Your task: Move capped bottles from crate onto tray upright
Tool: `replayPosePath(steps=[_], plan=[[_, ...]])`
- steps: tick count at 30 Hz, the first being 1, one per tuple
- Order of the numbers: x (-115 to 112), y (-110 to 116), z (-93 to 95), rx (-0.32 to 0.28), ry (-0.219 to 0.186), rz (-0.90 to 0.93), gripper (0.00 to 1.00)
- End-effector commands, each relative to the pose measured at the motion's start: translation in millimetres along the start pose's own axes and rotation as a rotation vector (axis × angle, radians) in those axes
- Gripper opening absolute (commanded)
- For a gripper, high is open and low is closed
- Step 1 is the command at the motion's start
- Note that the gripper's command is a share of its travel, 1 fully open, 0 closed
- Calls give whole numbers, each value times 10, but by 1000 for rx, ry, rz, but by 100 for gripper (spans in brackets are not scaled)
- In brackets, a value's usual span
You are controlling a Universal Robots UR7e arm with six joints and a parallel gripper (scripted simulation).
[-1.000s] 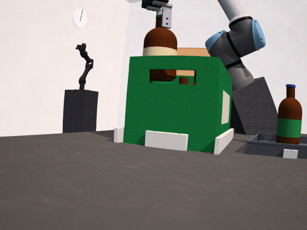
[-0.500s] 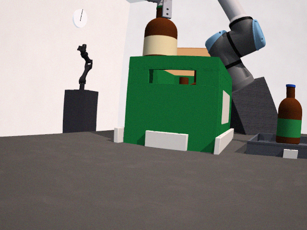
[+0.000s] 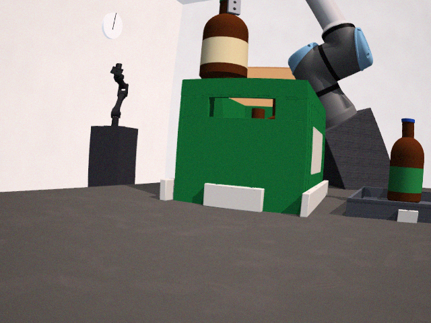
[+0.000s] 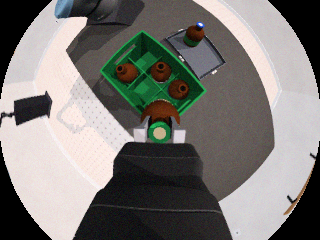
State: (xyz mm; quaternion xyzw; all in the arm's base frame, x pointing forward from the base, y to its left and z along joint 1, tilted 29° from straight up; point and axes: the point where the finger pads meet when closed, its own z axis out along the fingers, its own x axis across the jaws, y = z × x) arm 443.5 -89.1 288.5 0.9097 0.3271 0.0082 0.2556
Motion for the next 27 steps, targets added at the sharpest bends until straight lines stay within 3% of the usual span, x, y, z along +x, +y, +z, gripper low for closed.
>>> replayPosePath(steps=[1, 27], plan=[[-1, -9, -18, 3, -2, 0, 0], [-3, -41, -45, 7, -5, 0, 0]])
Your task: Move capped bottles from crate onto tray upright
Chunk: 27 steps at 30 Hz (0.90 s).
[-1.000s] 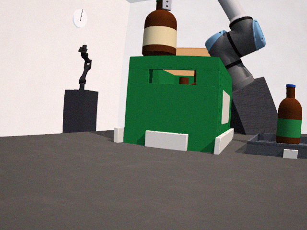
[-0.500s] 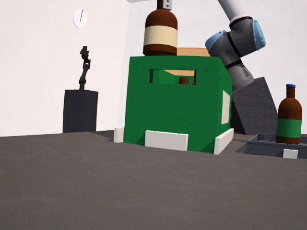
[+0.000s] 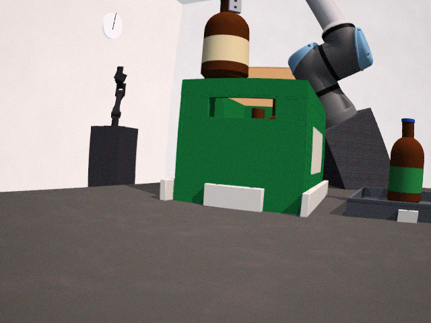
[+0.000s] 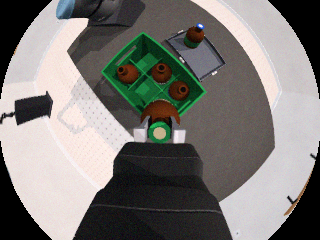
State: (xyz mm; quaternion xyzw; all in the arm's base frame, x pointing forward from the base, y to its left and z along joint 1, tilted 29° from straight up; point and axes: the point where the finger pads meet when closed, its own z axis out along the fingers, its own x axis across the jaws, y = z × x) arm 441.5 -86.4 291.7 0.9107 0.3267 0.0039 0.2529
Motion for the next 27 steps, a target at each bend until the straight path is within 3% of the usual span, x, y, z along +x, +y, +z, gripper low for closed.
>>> replayPosePath(steps=[1, 14, 17, 27], plan=[[2, -54, -2, -2, 1, 0, 0], [12, -422, -10, -5, 4, 1, 0], [17, -325, 4, -1, 2, -2, 0], [120, -507, -10, -4, 3, 0, 0]])
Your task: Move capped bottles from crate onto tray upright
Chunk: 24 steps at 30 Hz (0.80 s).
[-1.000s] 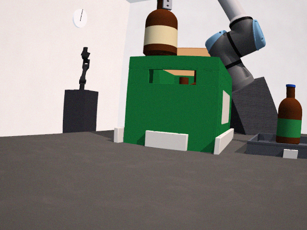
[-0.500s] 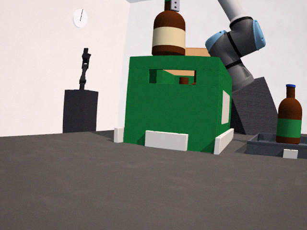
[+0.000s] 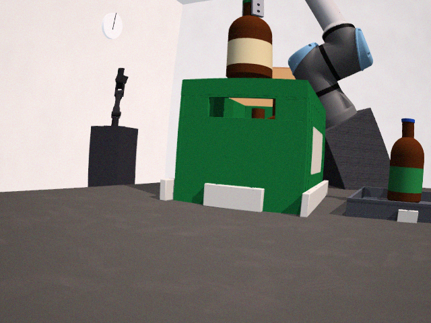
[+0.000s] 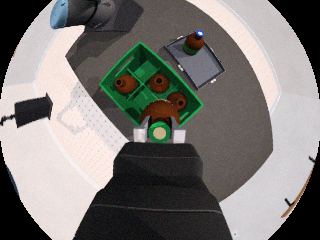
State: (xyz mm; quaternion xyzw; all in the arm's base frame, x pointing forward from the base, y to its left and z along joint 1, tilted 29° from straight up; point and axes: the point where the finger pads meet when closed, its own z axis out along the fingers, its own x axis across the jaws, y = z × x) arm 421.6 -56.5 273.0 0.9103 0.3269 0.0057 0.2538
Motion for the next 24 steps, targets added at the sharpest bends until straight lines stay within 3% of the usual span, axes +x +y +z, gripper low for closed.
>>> replayPosePath(steps=[1, 7, 21, 24], plan=[[79, -123, -3, -1, 0, 0, 0], [75, -110, -17, -3, 3, 0, 0], [246, -336, 4, -2, 1, 1, 0], [205, -275, -15, -4, 4, 0, 0]])
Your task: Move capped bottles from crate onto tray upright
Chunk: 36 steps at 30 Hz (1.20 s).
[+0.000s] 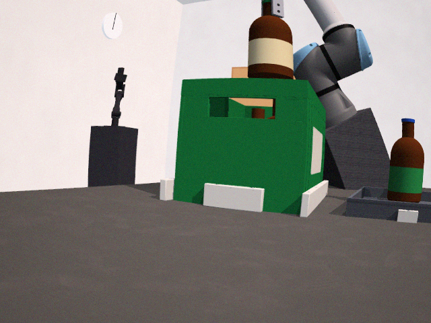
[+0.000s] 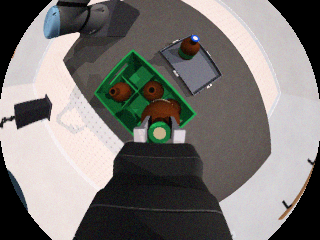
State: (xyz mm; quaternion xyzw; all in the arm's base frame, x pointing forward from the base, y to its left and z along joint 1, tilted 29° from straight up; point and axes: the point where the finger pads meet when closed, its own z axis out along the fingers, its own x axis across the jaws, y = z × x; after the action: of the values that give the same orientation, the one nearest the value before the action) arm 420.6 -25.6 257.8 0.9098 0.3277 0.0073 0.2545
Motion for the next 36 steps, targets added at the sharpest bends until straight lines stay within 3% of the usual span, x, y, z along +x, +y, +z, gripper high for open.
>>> replayPosePath(steps=[1, 14, 17, 36], plan=[[18, -11, -3, -1, 1, 1, 0], [196, -201, 24, 0, -2, 2, 0], [151, -145, 3, -1, 1, 1, 0], [331, -322, 18, 0, 0, 1, 0]])
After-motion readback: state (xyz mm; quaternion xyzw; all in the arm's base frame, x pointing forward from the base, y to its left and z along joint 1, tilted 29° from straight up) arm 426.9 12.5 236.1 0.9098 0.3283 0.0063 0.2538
